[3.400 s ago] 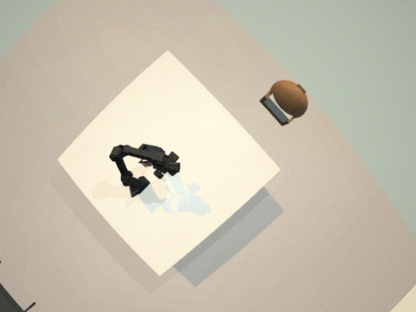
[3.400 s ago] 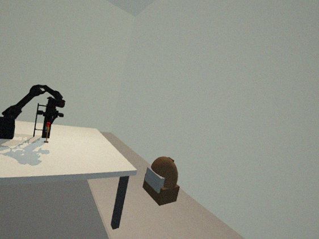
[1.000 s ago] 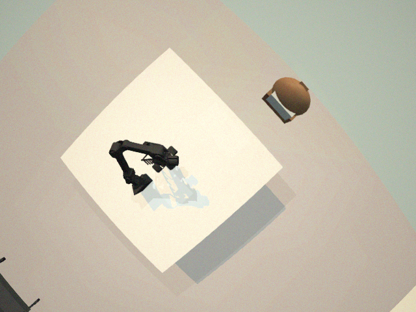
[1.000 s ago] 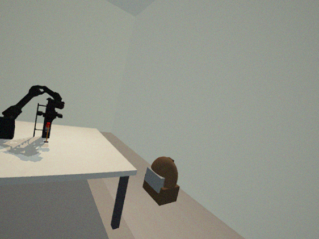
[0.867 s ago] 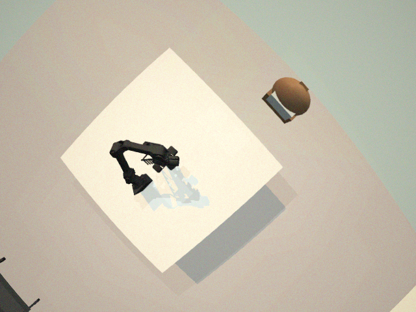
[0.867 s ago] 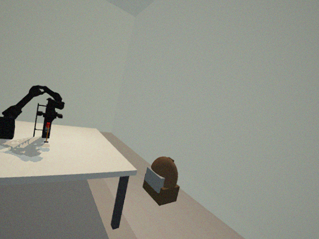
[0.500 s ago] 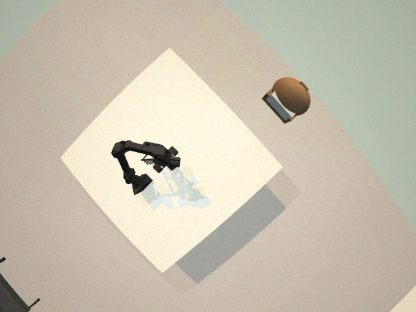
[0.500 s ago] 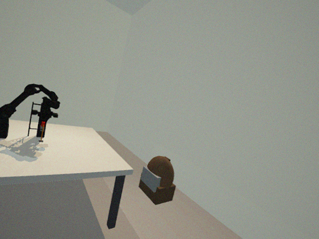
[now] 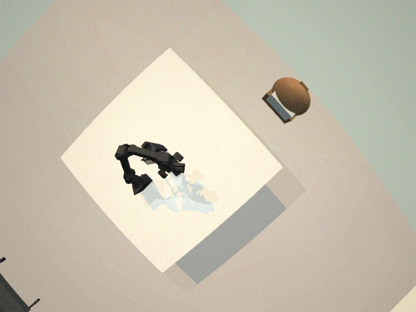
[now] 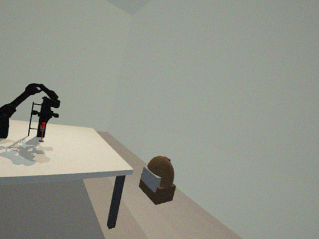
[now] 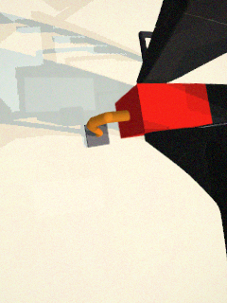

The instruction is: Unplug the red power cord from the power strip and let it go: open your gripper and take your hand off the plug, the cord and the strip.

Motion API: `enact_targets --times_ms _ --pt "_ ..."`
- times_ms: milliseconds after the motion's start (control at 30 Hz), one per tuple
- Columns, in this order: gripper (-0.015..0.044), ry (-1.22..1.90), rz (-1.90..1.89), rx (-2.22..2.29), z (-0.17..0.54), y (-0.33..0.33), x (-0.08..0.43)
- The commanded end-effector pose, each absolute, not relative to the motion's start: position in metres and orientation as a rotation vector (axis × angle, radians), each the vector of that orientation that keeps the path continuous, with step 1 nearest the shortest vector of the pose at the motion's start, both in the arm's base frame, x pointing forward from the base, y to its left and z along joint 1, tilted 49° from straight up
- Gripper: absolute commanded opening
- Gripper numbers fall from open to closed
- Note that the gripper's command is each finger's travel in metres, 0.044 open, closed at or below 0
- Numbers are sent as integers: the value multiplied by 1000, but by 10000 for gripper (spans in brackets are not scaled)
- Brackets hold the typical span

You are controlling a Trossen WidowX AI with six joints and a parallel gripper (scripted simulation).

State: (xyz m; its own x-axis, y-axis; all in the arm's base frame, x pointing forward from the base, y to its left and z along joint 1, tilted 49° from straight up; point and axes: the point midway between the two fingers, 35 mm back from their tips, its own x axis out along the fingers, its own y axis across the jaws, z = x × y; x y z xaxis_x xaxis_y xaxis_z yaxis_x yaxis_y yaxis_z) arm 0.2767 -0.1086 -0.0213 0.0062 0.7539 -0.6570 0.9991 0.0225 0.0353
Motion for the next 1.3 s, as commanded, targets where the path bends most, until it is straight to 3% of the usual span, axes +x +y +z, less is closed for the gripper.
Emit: enact_targets --times_ms 0,367,567,1267 --pt "157 1792 -623 1778 -17 -102 280" --pt "440 1790 -624 1777 -27 -117 282" --pt "440 1789 -625 1776 -54 -151 283" --pt "440 1789 -625 1776 -54 -151 283"
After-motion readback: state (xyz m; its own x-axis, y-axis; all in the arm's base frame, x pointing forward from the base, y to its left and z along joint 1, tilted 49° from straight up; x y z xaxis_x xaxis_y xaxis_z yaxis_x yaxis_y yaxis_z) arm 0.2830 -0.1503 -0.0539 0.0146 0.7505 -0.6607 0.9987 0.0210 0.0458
